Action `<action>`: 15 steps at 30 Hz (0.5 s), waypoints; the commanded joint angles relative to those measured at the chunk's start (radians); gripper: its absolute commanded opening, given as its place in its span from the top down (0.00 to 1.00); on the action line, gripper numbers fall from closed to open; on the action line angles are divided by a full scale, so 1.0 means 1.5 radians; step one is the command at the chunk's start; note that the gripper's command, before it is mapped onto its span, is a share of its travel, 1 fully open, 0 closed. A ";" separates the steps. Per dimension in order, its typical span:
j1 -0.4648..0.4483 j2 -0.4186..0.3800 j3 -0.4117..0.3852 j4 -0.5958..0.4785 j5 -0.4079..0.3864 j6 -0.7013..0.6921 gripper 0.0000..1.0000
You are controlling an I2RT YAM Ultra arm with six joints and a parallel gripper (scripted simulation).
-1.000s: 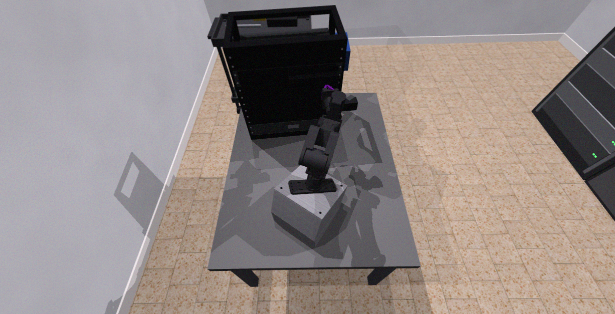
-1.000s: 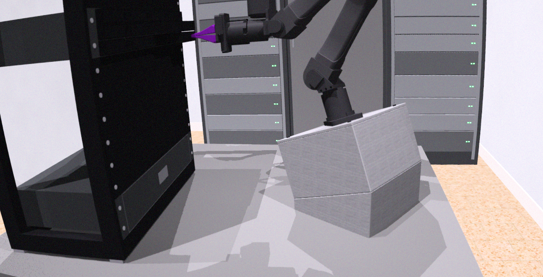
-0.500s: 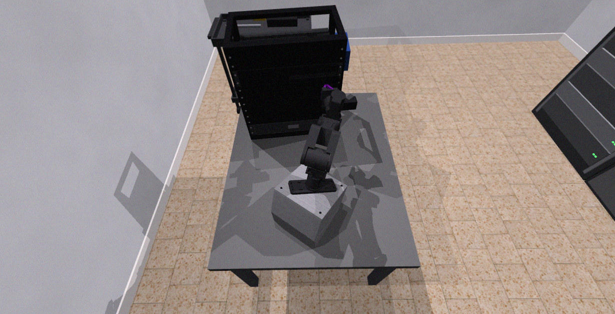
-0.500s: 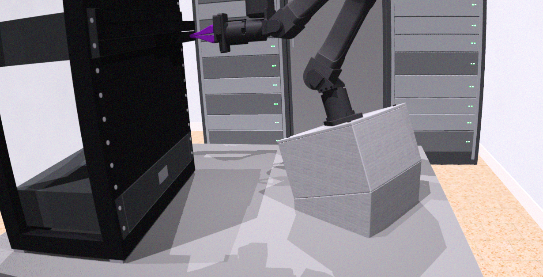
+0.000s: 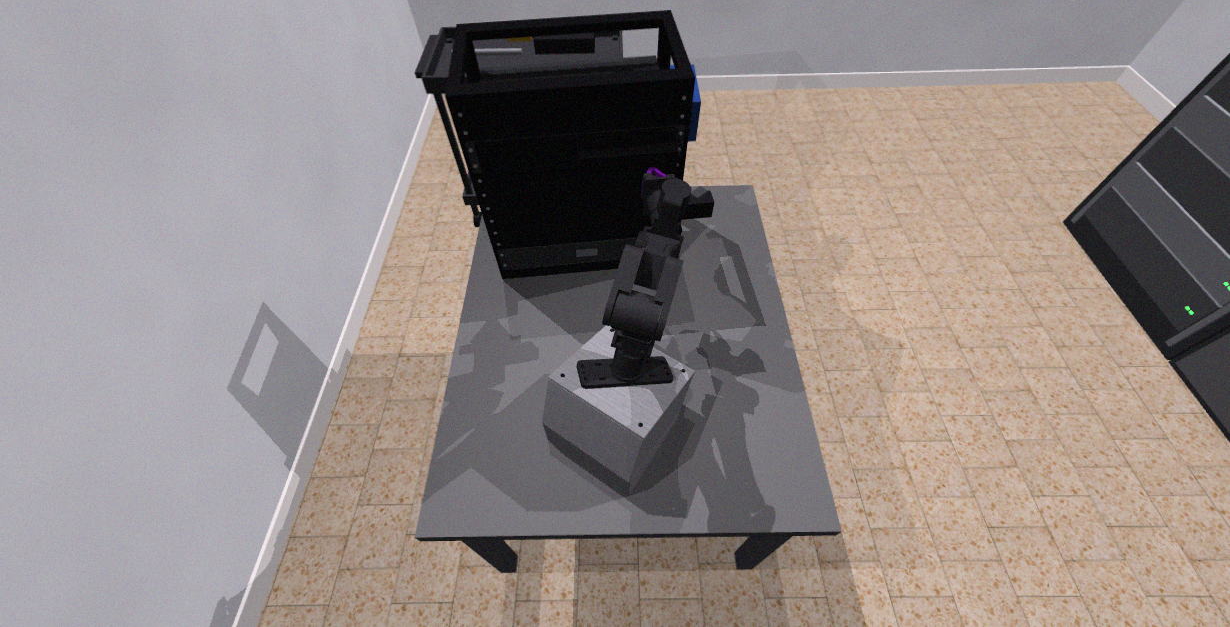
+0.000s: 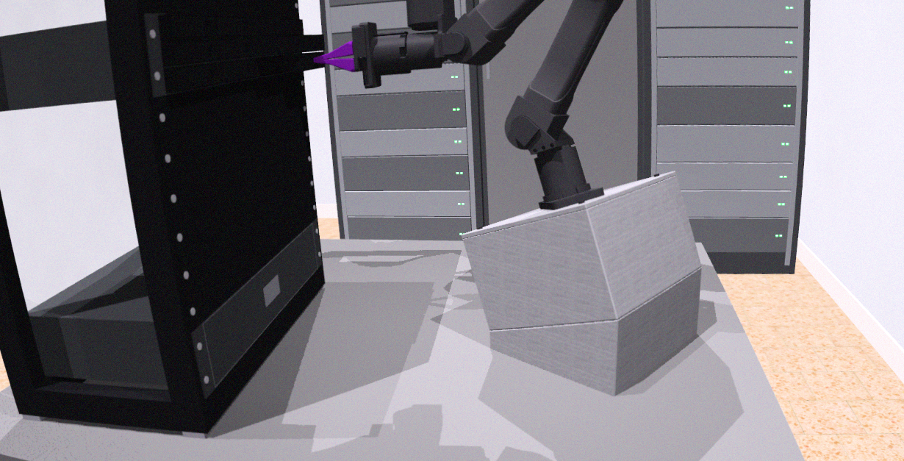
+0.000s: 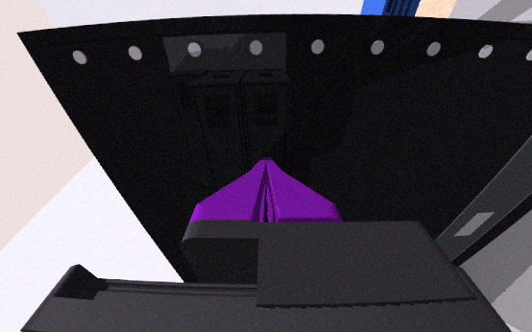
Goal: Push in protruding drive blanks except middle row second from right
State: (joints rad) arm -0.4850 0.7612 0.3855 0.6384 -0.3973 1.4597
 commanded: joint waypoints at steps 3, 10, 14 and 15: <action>0.013 0.046 0.040 0.030 0.016 -0.011 1.00; 0.014 0.049 0.041 0.032 0.017 -0.011 1.00; 0.014 0.051 0.043 0.033 0.017 -0.011 1.00; 0.015 0.056 0.044 0.036 0.018 -0.011 1.00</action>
State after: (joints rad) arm -0.4755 0.8085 0.4038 0.6697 -0.3965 1.4570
